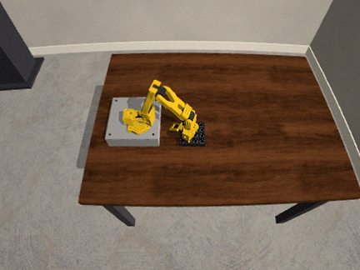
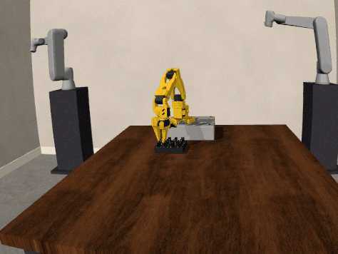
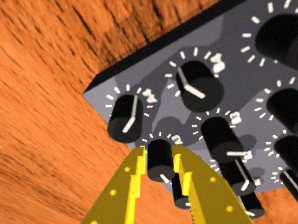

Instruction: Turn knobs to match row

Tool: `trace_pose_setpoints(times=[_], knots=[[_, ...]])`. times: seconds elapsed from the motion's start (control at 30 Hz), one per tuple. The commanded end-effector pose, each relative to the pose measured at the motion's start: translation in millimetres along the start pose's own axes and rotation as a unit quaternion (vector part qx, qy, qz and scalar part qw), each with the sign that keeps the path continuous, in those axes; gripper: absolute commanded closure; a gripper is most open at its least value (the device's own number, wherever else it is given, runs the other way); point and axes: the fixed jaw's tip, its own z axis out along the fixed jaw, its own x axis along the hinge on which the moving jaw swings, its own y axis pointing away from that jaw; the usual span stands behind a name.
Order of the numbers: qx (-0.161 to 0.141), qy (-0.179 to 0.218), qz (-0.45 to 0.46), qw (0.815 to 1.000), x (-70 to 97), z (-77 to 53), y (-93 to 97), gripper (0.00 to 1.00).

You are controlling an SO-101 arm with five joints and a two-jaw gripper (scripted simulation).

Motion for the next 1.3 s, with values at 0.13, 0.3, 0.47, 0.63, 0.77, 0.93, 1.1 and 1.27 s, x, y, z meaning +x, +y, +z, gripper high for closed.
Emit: trace_pose_setpoints(times=[0.13,0.3,0.47,0.63,0.77,0.93,1.1,1.27], knots=[[-0.002,-0.010,-0.001,1.000,-5.6,2.7,2.3,0.92],[-0.002,-0.010,-0.001,1.000,-5.5,2.7,2.3,0.92],[-0.002,-0.010,-0.001,1.000,-5.4,1.6,2.3,0.92],[-0.002,-0.010,-0.001,1.000,-5.0,-1.9,2.2,0.92],[-0.002,-0.010,-0.001,1.000,-4.7,-5.2,2.2,0.92],[-0.002,-0.010,-0.001,1.000,-4.3,-10.7,2.1,0.92],[-0.002,-0.010,-0.001,1.000,-4.0,-18.5,2.0,0.92],[-0.002,-0.010,-0.001,1.000,-4.2,-25.9,2.0,0.92]])
